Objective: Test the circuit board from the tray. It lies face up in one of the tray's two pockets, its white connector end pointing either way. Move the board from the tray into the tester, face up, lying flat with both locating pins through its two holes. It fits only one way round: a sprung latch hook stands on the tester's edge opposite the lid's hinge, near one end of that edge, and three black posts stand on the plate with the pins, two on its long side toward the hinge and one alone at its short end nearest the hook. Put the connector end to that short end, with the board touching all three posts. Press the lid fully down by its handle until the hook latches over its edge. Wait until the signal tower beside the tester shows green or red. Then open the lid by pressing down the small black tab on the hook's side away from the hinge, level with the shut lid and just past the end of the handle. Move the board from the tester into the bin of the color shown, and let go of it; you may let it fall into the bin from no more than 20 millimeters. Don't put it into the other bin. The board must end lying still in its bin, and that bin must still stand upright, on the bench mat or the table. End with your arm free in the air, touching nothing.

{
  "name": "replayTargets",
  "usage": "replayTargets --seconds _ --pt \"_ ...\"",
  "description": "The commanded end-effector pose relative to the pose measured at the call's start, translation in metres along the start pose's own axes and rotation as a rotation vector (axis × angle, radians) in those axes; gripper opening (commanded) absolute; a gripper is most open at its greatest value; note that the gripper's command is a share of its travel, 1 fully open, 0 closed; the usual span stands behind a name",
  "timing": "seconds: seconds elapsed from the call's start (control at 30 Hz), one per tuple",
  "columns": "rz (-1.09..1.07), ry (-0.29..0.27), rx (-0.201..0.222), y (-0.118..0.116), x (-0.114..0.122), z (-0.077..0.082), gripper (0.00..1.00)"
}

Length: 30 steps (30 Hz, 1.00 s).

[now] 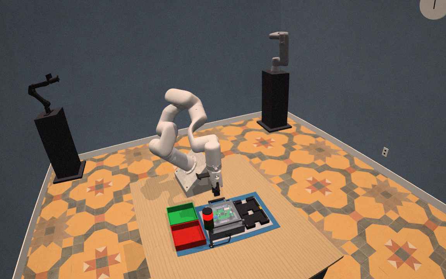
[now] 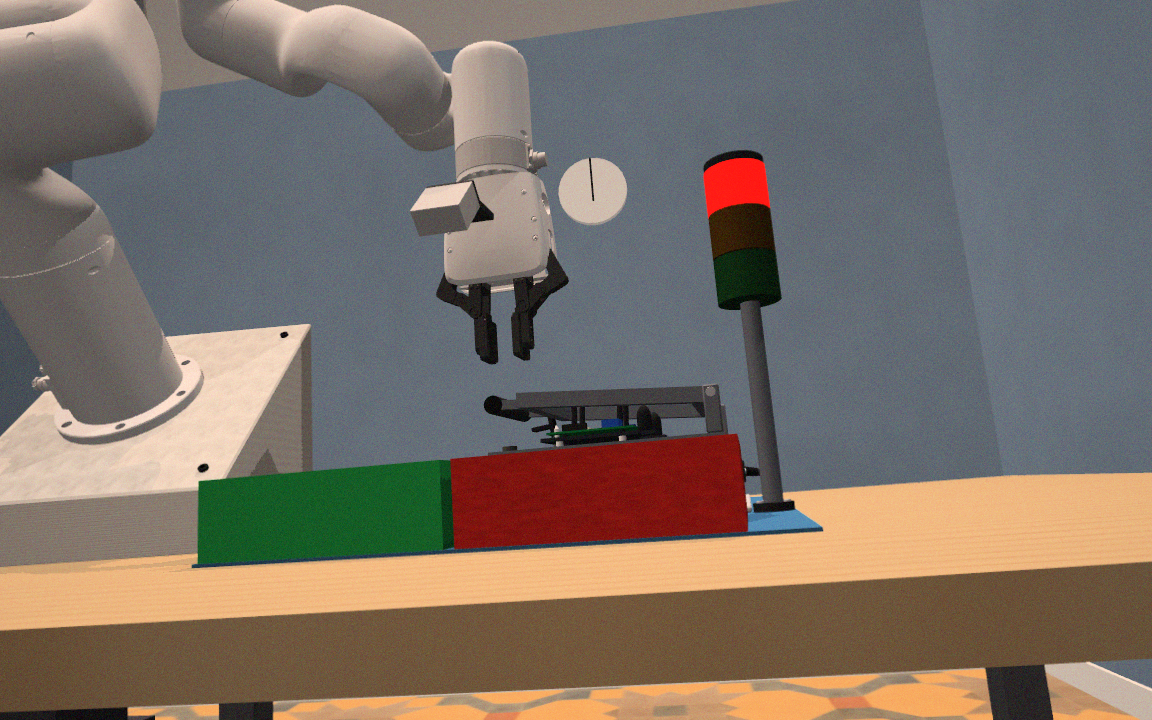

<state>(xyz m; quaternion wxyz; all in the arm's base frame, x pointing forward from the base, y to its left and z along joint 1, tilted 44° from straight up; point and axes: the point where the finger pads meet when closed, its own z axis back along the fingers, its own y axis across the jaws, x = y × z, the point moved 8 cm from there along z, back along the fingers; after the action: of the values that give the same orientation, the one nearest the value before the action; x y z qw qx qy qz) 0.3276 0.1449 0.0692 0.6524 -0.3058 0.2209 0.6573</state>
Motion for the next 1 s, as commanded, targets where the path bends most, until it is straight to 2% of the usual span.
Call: replayTargets --seconds 0.0,0.47,0.97 --pt "0.000 -0.003 -0.003 -0.001 -0.001 0.001 0.27" --pt "0.000 -0.003 -0.003 -0.001 0.000 -0.012 0.27" --pt "0.000 -0.003 -0.003 -0.001 0.000 -0.018 0.27"
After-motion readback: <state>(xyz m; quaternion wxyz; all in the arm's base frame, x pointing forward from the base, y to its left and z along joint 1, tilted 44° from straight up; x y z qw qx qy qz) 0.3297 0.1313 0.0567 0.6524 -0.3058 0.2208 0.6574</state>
